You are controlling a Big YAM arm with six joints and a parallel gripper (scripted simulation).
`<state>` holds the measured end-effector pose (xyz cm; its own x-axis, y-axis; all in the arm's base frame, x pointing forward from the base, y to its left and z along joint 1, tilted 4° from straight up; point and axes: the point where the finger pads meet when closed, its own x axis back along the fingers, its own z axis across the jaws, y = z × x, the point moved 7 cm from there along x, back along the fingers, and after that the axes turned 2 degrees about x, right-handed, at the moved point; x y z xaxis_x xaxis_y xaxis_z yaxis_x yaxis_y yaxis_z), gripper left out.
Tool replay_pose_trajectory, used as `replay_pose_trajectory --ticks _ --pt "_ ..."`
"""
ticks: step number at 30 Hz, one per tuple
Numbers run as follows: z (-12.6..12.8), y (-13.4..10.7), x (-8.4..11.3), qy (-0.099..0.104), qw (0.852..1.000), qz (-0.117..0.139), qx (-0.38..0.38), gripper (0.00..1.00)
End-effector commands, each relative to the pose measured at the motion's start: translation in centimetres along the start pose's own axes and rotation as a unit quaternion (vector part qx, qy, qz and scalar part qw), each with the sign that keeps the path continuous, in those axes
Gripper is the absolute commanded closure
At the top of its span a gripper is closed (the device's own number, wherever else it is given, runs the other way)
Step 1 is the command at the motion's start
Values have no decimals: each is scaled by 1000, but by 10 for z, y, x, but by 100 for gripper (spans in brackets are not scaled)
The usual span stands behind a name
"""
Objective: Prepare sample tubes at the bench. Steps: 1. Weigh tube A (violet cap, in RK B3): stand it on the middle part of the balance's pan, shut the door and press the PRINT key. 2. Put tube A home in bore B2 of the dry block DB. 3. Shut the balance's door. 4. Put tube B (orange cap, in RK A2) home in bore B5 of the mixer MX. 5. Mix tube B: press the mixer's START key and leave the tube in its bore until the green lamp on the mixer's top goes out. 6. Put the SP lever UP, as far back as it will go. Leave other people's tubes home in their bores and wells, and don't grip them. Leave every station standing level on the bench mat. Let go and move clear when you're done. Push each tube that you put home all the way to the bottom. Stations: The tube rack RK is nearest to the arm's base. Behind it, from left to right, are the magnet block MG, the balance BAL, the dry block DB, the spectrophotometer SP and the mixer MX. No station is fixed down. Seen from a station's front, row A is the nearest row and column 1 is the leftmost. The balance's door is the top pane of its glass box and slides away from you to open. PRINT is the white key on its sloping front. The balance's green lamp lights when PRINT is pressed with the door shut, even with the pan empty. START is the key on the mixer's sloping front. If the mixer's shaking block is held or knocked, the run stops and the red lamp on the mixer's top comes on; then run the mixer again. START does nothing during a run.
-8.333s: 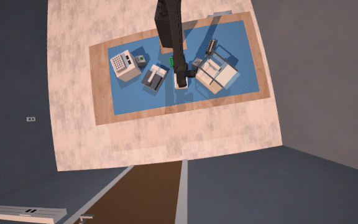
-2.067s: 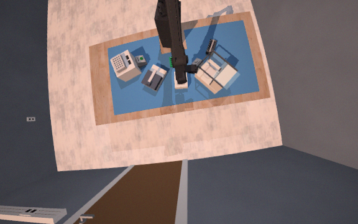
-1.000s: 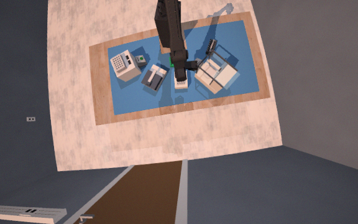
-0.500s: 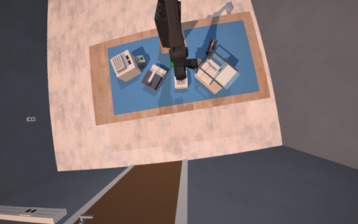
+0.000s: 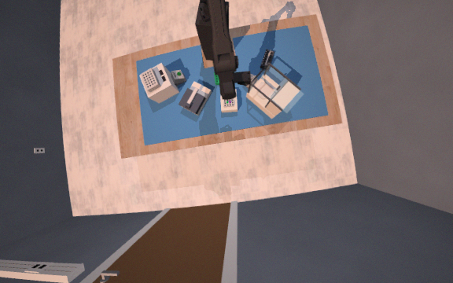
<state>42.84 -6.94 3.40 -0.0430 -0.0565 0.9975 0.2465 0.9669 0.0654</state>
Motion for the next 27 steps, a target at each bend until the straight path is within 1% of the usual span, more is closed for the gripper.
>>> replay_pose_trajectory --ticks 1,7,8,9,10,11,27 --pt "-21 -4 28 -27 1000 -2 1 70" --pt "-21 -4 39 -27 1000 -2 1 70" --pt "-21 -3 38 -26 1000 -2 2 70" --pt "-19 -3 27 -13 1000 -1 2 70" --pt "-19 -3 23 -8 1000 -1 2 70" --pt "-12 0 24 -12 1000 -1 1 70" --pt "-12 0 24 -12 1000 -1 1 70"
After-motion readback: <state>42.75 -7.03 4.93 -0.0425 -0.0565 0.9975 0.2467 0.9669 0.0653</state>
